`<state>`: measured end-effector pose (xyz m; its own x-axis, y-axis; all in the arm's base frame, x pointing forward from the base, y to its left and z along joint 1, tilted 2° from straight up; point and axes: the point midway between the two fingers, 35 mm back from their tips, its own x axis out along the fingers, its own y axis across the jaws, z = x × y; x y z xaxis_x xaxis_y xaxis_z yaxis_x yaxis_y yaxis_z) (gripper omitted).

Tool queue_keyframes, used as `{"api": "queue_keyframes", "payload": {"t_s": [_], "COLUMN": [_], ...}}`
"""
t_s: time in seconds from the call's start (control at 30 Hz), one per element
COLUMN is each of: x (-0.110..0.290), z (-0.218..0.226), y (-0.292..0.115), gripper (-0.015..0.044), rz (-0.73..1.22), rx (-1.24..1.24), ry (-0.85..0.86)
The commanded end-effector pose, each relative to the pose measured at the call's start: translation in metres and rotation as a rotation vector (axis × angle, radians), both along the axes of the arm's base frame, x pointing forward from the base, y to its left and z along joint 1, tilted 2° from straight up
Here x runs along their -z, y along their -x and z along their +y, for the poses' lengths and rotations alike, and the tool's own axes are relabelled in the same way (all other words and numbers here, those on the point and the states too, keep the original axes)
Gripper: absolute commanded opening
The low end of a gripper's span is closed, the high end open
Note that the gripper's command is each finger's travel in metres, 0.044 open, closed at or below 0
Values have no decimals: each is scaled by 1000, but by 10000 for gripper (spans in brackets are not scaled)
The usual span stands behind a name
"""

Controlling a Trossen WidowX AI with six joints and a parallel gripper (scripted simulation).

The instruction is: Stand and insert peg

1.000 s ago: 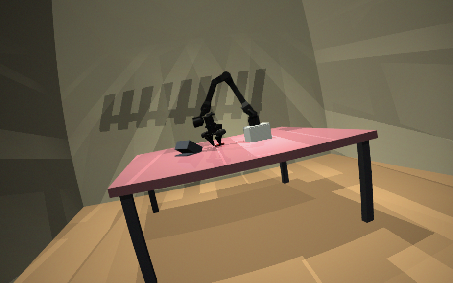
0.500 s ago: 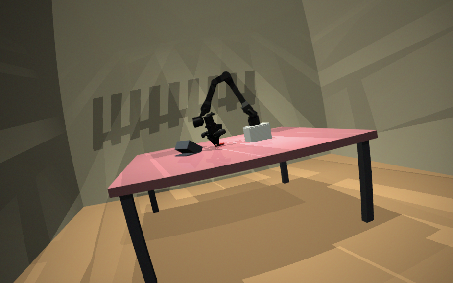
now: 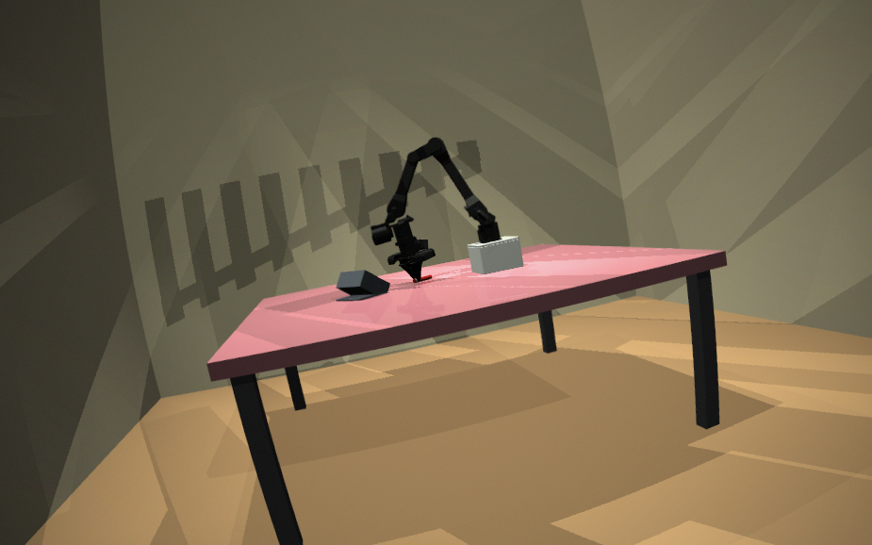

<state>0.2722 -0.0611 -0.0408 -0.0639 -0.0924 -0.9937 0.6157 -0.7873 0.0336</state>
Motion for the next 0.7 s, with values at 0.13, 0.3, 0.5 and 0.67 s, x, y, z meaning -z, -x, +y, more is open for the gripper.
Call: {"api": "queue_keyframes", "payload": {"t_s": [0.13, 0.3, 0.5, 0.67], "x": [-4, -7, -10, -12], "z": [-1, -3, -4, -6], "y": [2, 4, 6, 8], "gripper": [49, 49, 49, 49], "rz": [-49, -83, -123, -157], "rx": [-8, -10, -12, -13], "ry": [-41, -67, -99, -125]}}
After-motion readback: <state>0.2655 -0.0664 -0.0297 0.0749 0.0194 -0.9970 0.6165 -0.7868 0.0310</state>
